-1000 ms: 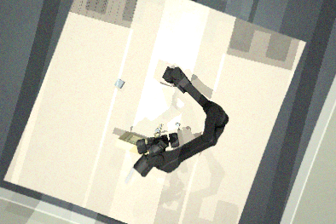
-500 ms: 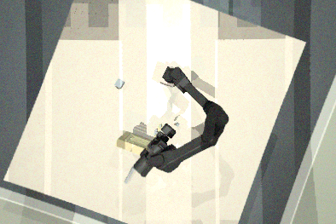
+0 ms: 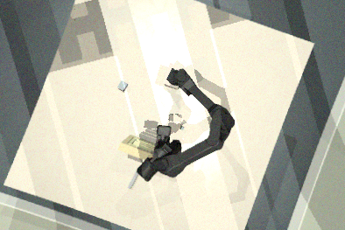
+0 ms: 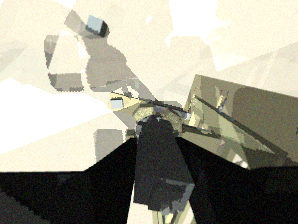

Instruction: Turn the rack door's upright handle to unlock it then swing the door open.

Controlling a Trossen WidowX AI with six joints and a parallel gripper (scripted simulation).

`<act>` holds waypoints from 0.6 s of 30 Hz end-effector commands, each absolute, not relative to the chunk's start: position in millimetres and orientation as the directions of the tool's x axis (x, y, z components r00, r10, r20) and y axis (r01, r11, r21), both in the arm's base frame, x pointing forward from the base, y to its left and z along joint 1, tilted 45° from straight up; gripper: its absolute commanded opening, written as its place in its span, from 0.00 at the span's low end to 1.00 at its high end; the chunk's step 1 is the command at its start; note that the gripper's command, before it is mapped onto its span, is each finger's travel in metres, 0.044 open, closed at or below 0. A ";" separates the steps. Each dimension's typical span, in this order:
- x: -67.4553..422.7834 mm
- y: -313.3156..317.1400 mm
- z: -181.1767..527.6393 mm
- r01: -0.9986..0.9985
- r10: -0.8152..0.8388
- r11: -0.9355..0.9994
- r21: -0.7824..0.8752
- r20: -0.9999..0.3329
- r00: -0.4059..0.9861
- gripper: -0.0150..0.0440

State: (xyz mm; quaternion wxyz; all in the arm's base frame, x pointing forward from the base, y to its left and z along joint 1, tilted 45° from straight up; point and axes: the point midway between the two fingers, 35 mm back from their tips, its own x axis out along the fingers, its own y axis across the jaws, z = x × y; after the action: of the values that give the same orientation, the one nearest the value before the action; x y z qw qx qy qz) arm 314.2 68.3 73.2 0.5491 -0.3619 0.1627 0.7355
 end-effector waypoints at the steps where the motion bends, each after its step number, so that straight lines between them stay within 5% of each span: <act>1: 314.5 69.1 72.7 -0.888 0.689 -0.403 -0.223 -0.712 -0.134 0.28; 11: 314.5 69.1 72.7 -0.888 0.689 -0.403 -0.223 -0.712 -0.134 0.28; 18: 314.5 69.1 72.7 -0.888 0.689 -0.403 -0.223 -0.712 -0.134 0.59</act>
State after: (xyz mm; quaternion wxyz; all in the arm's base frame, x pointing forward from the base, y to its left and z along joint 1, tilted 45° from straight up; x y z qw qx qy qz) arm 314.2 68.3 73.1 0.5352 -0.3823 0.1350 0.7411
